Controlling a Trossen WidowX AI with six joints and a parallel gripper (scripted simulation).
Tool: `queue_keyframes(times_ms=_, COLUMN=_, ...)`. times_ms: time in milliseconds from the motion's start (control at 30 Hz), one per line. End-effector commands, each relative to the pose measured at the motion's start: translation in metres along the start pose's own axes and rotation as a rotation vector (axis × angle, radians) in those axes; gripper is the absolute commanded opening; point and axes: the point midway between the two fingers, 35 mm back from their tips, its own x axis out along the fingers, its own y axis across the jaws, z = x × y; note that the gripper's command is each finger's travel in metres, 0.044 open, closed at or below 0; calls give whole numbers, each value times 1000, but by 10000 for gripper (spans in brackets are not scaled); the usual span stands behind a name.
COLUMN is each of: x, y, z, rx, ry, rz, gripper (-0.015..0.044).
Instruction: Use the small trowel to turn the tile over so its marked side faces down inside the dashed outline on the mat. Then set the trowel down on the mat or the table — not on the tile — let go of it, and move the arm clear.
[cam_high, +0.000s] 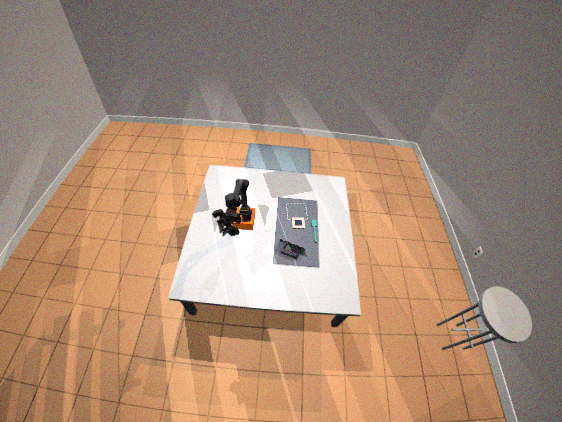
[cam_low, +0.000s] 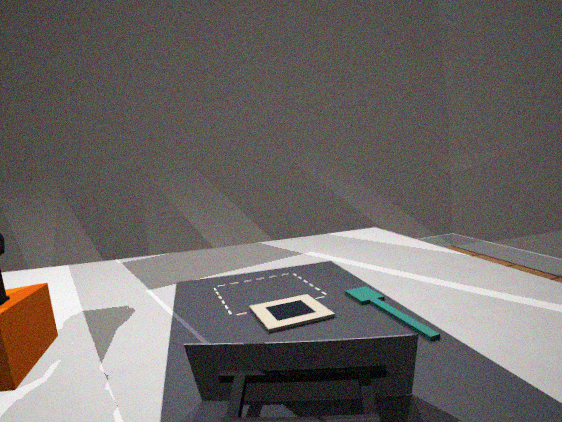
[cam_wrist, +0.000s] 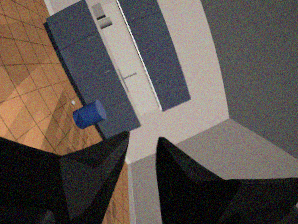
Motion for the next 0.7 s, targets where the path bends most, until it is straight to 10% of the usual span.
queue_keyframes(times_ms=0, x=4, y=26, z=14, rx=26, ry=-32, rz=71, gripper=100)
queue_keyframes(times_ms=667, x=11, y=155, z=80, rx=385, ry=-16, rz=451, gripper=100)
